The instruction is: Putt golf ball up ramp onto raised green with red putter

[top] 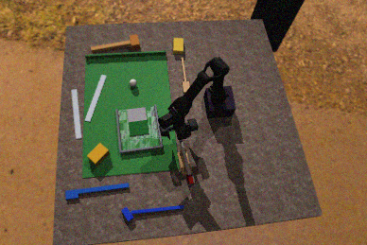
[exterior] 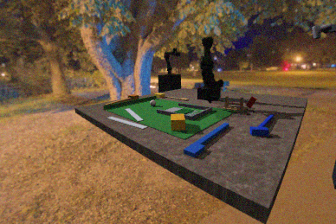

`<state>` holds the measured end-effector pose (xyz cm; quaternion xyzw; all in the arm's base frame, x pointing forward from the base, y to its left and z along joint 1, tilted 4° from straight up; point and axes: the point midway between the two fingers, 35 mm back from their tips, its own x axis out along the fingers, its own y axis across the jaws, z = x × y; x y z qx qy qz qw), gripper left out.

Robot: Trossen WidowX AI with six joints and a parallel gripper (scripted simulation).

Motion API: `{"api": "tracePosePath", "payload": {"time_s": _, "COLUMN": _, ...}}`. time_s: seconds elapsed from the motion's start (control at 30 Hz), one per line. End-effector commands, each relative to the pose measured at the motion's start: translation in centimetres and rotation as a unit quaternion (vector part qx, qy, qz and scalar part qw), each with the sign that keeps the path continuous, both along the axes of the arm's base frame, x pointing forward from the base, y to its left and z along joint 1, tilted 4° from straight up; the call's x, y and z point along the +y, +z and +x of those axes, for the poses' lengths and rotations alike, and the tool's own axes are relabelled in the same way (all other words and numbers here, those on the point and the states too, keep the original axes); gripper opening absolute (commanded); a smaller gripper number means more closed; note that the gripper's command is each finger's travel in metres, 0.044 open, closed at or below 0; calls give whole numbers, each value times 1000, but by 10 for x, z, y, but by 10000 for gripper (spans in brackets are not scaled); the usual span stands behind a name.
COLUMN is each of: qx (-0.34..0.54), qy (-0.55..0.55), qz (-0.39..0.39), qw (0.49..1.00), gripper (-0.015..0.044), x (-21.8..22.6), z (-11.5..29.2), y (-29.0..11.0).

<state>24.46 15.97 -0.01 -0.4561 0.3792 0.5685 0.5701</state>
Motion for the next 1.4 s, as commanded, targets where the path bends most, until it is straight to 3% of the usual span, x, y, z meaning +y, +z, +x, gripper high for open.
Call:
{"api": "tracePosePath", "payload": {"time_s": 0.0, "qx": 6, "qy": 0, "qz": 0, "qw": 1000, "gripper": 440, "x": 0, "z": -2, "y": -7}}
{"api": "tracePosePath", "payload": {"time_s": 0.1, "qx": 6, "qy": 0, "qz": 0, "qw": 1000, "gripper": 440, "x": 0, "z": -2, "y": -7}}
{"api": "tracePosePath", "payload": {"time_s": 0.6, "qx": 1, "qy": 0, "qz": -1, "qw": 1000, "gripper": 46, "x": 0, "z": 0, "y": -4}}
{"api": "tracePosePath", "payload": {"time_s": 0.97, "qx": 1, "qy": 0, "qz": -1, "qw": 1000, "gripper": 0, "x": 0, "z": 0, "y": 3}}
{"api": "tracePosePath", "payload": {"time_s": 1.37, "qx": 2, "qy": 0, "qz": 0, "qw": 1000, "gripper": 0, "x": -3, "z": -5, "y": 86}}
